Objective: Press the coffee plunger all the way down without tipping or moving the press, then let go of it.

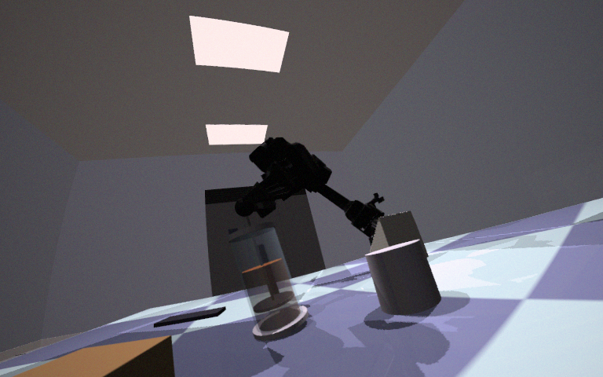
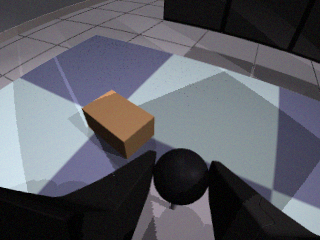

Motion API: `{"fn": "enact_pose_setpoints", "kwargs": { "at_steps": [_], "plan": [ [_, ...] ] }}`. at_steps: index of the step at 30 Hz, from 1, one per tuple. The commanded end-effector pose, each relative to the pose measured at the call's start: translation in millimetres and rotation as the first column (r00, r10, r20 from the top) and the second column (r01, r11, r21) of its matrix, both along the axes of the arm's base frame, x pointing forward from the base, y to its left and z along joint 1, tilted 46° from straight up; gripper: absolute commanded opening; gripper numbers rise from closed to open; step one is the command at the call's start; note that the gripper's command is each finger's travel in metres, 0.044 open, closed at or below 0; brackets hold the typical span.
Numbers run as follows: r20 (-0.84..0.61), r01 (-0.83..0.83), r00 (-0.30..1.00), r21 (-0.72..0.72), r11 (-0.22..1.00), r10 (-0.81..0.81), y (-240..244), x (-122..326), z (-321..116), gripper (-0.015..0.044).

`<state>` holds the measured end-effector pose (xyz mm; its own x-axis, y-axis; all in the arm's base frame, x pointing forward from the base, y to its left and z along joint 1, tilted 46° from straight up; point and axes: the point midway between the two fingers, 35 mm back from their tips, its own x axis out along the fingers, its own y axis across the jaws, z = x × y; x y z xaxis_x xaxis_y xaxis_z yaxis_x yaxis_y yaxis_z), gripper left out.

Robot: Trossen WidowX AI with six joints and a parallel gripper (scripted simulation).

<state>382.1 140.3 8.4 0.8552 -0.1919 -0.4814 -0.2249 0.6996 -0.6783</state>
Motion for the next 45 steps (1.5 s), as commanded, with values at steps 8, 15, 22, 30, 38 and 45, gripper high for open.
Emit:
{"fn": "enact_pose_setpoints", "kwargs": {
  "at_steps": [8, 15, 22, 30, 38, 45],
  "plan": [
    [-0.023, 0.021, 1.0, -0.03, 0.999, -0.021, -7.8, -0.2, -8.5, 0.0122],
    [-0.023, 0.021, 1.0, -0.03, 0.999, -0.021, -7.2, 0.4, -8.6, 0.0122],
    [-0.023, 0.021, 1.0, -0.03, 0.999, -0.021, -6.7, 1.1, -8.7, 0.0122],
    [-0.023, 0.021, 1.0, -0.03, 0.999, -0.021, -6.4, 1.6, -8.8, 0.0122],
    [-0.023, 0.021, 1.0, -0.03, 0.999, -0.021, -6.0, 2.2, -8.8, 0.0122],
    [-0.011, 0.012, 1.0, -0.015, 1.0, -0.012, -1.6, 2.6, -4.6, 0.0122]
  ]
}}
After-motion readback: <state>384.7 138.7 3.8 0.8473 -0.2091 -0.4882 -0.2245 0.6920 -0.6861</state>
